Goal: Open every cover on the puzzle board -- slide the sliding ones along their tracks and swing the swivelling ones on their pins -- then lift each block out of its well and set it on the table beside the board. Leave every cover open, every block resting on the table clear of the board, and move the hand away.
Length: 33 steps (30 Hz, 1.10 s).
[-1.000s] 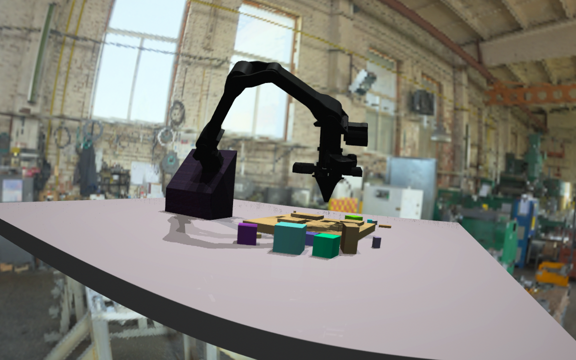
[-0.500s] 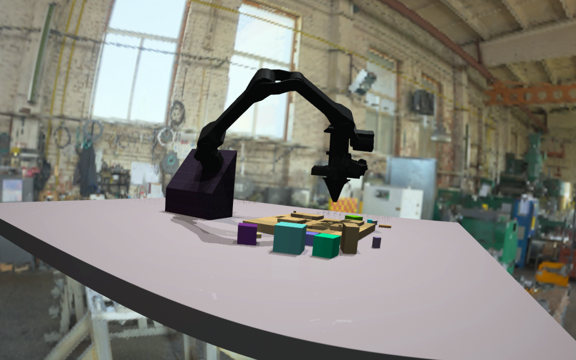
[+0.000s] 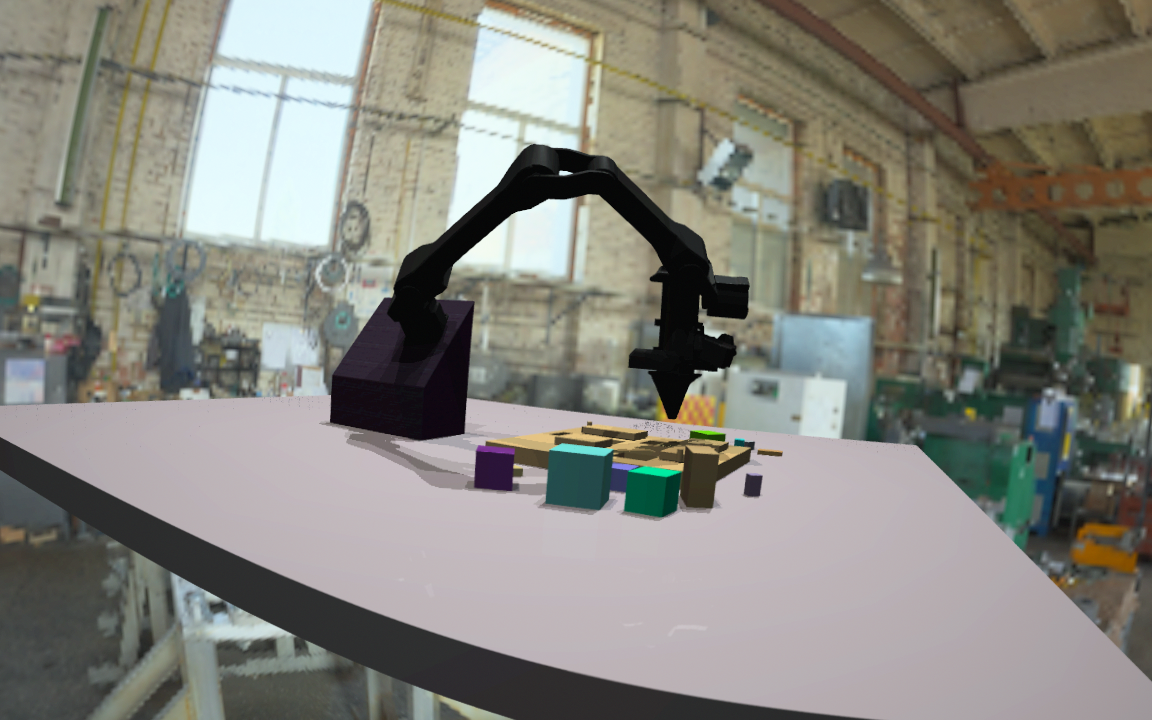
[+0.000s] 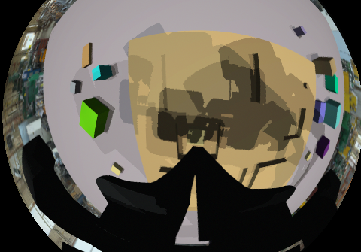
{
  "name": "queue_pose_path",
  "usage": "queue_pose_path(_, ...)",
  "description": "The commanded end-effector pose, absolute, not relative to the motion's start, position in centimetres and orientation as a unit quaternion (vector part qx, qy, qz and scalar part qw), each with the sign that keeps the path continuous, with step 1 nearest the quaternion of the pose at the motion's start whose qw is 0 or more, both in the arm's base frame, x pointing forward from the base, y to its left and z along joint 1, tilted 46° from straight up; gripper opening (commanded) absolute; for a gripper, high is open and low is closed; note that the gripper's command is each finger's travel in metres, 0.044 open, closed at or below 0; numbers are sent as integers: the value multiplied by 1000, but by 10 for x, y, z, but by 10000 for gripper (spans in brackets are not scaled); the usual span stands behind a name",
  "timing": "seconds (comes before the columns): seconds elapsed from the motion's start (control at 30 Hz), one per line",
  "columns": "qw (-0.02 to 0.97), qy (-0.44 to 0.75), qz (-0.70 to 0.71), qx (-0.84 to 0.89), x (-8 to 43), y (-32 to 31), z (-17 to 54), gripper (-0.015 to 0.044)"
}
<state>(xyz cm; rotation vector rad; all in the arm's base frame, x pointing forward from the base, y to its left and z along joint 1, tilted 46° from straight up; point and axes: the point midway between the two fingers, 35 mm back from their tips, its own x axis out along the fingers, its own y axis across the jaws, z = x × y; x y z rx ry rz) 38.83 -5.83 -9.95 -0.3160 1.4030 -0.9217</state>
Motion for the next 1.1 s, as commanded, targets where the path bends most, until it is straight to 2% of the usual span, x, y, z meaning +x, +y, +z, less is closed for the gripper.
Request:
queue_pose_path(0.0, 651, 624, -406, -147, 381, -72, -116, 0)
queue_pose_path(1.07, 651, 624, -407, -147, 369, -87, -130, 0)
